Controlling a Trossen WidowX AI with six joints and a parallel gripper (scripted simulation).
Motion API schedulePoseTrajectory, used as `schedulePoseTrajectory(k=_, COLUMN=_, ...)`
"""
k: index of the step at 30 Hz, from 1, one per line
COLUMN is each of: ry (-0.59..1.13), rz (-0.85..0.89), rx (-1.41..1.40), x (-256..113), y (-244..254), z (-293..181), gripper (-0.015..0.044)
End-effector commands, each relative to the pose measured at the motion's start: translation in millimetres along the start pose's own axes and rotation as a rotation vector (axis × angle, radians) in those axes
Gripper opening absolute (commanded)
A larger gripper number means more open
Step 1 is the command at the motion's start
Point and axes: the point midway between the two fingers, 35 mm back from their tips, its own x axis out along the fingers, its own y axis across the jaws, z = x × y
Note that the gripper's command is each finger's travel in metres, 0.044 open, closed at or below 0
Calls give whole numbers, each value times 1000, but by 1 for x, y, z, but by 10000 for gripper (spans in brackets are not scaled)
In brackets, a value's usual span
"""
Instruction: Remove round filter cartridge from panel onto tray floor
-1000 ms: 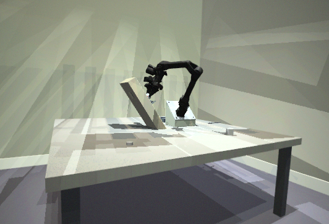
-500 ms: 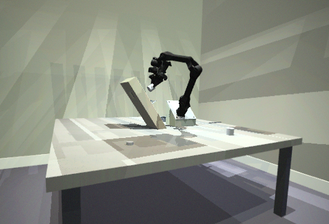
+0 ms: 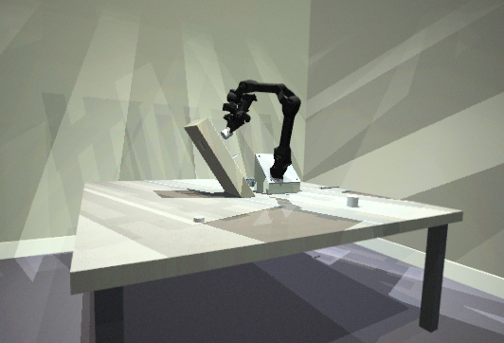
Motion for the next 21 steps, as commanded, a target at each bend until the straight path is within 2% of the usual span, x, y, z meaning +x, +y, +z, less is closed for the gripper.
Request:
schedulePoseTrajectory(k=1, ry=0, rz=-5, rx=-8, x=3, y=-23, z=-1, gripper=0)
schedulePoseTrajectory(k=7, ry=5, rz=-14, rx=22, x=3, y=-29, z=-4, gripper=0)
schedulePoseTrajectory(k=21, ry=49, rz=-298, rx=528, x=-15, y=-117, z=-60, gripper=0)
